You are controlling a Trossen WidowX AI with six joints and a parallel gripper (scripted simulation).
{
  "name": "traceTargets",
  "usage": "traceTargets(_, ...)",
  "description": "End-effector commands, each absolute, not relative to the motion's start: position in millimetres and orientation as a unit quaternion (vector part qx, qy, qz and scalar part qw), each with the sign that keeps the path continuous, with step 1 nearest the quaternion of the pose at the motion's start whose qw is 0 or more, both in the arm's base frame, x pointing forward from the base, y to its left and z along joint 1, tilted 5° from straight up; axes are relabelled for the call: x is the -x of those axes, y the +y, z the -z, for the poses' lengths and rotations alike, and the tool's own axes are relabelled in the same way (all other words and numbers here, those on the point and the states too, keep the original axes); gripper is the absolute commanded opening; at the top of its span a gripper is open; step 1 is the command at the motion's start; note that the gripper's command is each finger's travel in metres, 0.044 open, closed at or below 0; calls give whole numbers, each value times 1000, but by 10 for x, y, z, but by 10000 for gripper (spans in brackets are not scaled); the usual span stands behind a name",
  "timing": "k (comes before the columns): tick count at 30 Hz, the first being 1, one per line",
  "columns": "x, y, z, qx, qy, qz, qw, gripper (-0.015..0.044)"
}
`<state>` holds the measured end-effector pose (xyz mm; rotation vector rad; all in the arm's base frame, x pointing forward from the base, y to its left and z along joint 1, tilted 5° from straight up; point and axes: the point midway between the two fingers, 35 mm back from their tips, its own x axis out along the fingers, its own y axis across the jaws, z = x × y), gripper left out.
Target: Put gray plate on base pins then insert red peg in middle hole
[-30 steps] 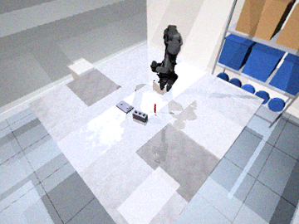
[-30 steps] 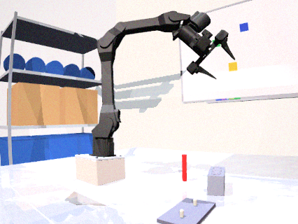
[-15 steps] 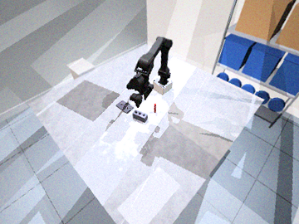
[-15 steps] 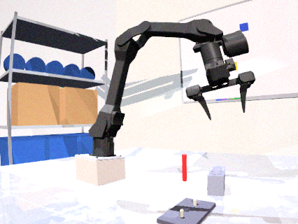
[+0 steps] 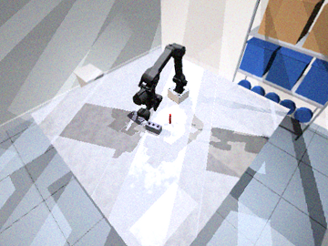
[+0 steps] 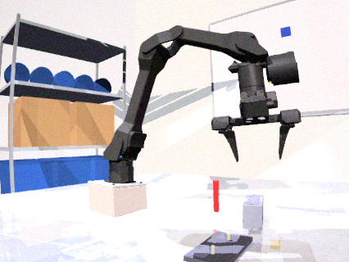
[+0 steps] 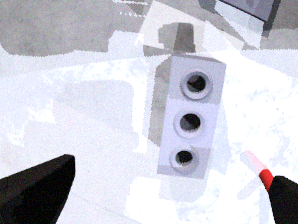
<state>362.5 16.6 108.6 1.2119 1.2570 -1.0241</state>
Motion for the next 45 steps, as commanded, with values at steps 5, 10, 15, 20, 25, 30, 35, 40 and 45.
traceTargets(5, -3571, 210, -543, -499, 539, 438, 518, 440)
traceTargets(10, -3559, 263, -415, -499, 539, 438, 518, 440)
traceTargets(15, -3559, 266, -396, -499, 539, 438, 518, 440)
traceTargets(20, -3564, 269, -356, -499, 539, 438, 518, 440)
traceTargets(25, -3572, 276, -274, -499, 539, 438, 518, 440)
traceTargets(30, -3578, 283, -193, -499, 539, 438, 518, 440)
traceTargets(35, -3582, 289, -112, -499, 540, 438, 518, 440)
traceTargets(40, -3583, 295, -35, -499, 540, 437, 518, 440)
traceTargets(45, -3583, 301, 41, -499, 540, 437, 519, 440)
